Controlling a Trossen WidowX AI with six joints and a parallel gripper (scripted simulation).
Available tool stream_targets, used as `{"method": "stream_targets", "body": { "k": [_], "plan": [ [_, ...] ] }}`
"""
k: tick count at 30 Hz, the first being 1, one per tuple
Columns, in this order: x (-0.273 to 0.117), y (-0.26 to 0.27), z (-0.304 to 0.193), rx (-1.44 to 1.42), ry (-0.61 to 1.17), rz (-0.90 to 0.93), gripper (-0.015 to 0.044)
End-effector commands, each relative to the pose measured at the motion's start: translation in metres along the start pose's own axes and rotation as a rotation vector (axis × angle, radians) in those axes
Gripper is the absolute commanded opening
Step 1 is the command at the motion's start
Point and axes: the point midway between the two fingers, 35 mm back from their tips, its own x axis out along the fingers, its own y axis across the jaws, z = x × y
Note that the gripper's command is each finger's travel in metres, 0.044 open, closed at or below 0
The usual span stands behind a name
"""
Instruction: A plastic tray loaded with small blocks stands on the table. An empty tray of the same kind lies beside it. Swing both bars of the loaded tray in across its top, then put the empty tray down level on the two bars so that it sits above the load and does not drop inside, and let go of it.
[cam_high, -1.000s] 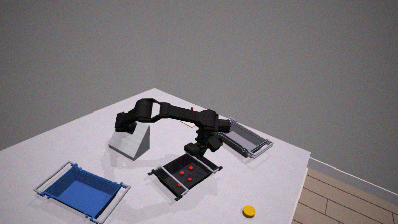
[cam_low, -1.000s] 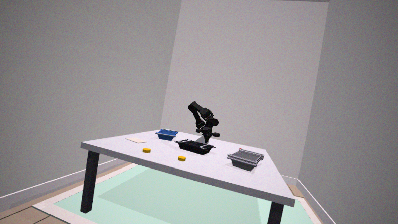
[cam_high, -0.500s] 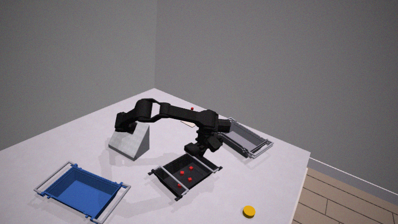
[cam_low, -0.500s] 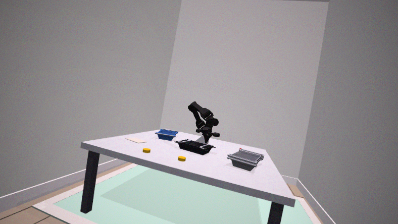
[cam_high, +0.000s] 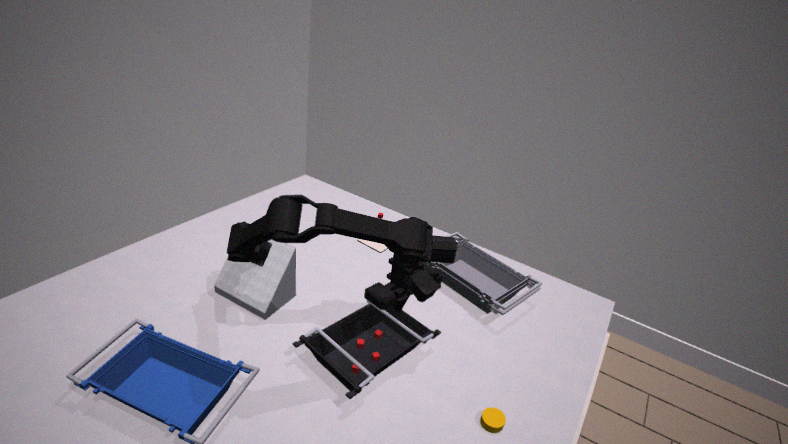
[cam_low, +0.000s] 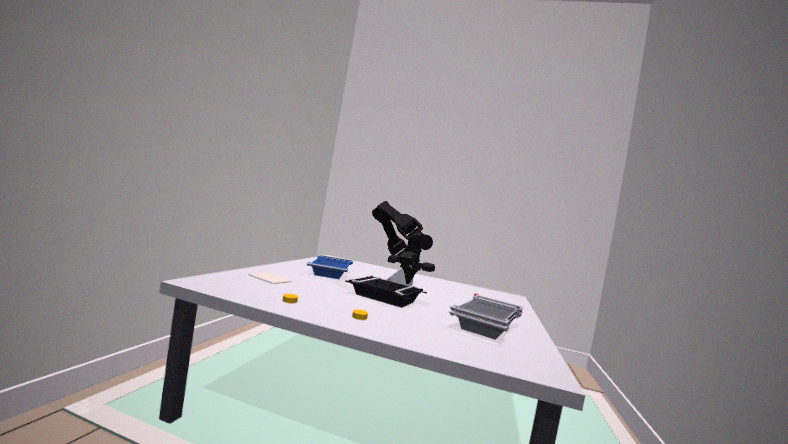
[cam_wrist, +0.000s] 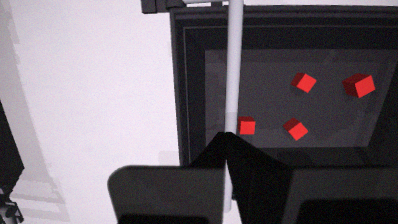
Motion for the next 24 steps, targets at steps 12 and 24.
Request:
{"method": "stream_targets", "body": {
  "k": [12, 24],
  "plan": [
    [-0.049, 0.003, 0.003, -0.001, 0.001, 0.005, 0.0341],
    [-0.045, -0.107, 0.026, 0.449, 0.08, 0.056, 0.044]
  ]
}}
